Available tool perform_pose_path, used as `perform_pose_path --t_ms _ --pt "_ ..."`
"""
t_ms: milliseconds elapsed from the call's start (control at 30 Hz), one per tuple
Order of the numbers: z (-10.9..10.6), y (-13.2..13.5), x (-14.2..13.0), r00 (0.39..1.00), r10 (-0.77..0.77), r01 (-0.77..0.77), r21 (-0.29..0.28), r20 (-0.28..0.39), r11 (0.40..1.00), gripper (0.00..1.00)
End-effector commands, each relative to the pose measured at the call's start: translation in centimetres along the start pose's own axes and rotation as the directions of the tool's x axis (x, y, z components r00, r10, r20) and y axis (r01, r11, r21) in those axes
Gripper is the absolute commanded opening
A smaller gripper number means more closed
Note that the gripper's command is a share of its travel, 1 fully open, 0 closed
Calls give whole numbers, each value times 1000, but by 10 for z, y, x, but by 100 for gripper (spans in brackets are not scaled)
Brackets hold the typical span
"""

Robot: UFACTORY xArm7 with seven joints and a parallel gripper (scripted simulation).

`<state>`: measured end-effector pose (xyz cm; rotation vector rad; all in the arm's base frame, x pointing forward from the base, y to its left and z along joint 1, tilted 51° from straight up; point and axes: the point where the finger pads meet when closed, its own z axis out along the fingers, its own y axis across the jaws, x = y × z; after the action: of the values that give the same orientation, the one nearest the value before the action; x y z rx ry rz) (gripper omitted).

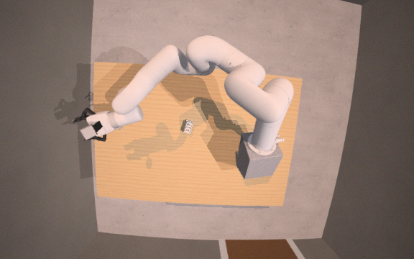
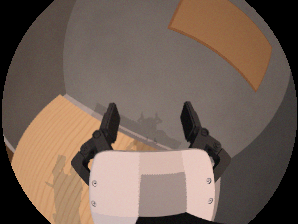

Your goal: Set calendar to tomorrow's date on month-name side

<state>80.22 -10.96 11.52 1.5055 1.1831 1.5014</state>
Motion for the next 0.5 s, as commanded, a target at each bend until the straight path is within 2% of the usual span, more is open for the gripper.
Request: perform_pose_path --t_ms 0,33,100,133,200,267,300,367,400,467 --pt "-7 -63 37 997 -59 65 154 -46 986 100" --pt "-9 -71 41 996 -68 76 175 -53 982 100" --pt "-9 -71 41 996 -68 76 175 -53 982 100" --pt "-19 -104 54 992 -102 119 254 -79 960 100" --pt "-25 -121 61 988 -121 144 296 -94 944 100" --pt "-26 -124 62 988 -124 148 302 -96 942 100" --pt "-38 -151 71 981 -154 188 366 -122 911 100" --pt "-38 -151 71 981 -154 188 366 -122 911 100" --pt "-51 -176 79 972 -183 230 426 -148 875 100" --pt "-51 -176 79 972 -183 230 426 -148 875 100"
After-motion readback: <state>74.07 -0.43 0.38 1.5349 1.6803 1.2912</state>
